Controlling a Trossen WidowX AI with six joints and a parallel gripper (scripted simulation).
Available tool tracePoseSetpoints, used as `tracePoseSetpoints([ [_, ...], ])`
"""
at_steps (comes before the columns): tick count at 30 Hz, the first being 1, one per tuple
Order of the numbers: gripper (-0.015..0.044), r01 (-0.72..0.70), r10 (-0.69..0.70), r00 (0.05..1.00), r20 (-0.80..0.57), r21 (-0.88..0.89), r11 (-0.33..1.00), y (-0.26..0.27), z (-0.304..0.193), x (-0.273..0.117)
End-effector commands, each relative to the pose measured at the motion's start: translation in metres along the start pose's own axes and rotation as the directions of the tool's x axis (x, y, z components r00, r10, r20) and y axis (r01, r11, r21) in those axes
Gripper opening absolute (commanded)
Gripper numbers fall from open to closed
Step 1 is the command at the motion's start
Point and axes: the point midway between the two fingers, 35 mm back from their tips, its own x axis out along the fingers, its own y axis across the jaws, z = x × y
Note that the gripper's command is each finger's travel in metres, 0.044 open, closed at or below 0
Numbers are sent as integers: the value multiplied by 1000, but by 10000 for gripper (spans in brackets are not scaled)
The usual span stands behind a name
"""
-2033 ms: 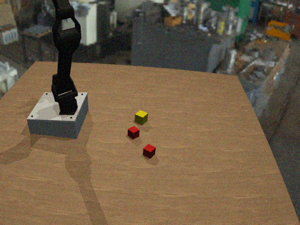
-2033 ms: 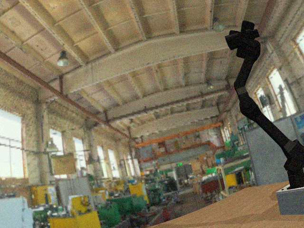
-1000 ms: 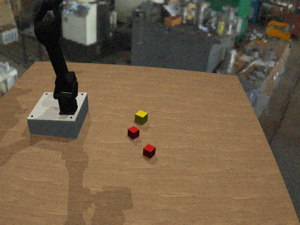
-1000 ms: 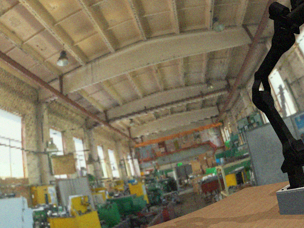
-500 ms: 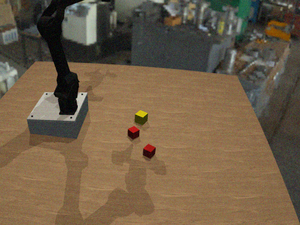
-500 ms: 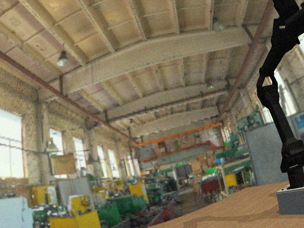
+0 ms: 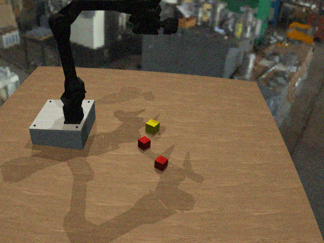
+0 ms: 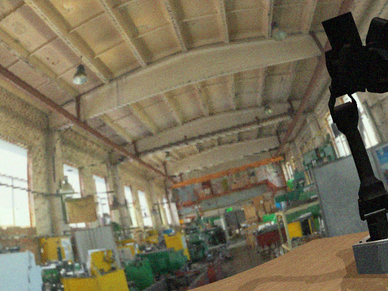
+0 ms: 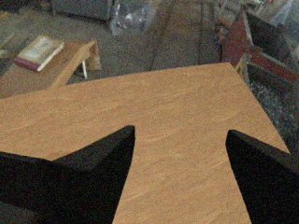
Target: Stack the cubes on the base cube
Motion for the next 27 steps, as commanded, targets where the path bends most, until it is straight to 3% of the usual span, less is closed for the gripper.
tracePoseSetpoints([
  [1,265,69,-59,978,-199,46,997,-36,-68,3],
  [8,265,142,-68,876,-478,120,983,-72,-171,-18],
  [15,265,167,31,720,-693,217,962,-78,-266,-58],
  [21,265,160,179,579,-795,326,932,-64,-331,-98],
  [27,265,158,197,565,-801,339,928,-61,-336,-103],
])
